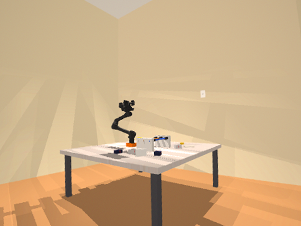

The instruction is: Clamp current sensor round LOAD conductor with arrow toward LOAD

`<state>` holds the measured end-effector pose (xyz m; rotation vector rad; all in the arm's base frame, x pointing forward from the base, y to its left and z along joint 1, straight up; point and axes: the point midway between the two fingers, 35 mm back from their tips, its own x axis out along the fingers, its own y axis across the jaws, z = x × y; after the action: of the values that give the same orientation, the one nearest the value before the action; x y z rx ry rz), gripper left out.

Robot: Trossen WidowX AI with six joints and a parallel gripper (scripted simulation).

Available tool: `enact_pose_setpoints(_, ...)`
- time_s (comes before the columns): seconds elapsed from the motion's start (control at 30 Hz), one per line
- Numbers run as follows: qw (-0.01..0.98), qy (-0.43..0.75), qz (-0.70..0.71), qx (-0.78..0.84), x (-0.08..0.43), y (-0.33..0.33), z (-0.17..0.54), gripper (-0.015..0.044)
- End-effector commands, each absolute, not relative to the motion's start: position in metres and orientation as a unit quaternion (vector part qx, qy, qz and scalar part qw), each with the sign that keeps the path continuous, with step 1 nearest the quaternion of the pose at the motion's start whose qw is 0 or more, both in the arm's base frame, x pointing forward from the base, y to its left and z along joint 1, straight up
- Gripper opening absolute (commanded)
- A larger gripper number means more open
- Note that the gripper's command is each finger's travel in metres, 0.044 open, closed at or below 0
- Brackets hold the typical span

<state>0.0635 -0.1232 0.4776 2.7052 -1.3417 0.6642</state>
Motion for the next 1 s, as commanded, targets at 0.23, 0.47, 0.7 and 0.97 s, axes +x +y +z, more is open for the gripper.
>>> enact_pose_setpoints(0.23, 0.487, -0.437, 0.104, 0.749, 0.134, -0.065, 0.493, 0.0210)
enact_pose_setpoints(0.47, 0.801, -0.335, 0.006, 0.497, 0.214, -0.024, 0.461, 0.0394)
enact_pose_setpoints(0.7, 0.940, -0.207, -0.029, 0.269, 0.269, -0.006, 0.410, 0.0440)
enact_pose_setpoints(0.97, 0.999, -0.036, -0.004, 0.014, 0.314, 0.000, 0.328, 0.0440)
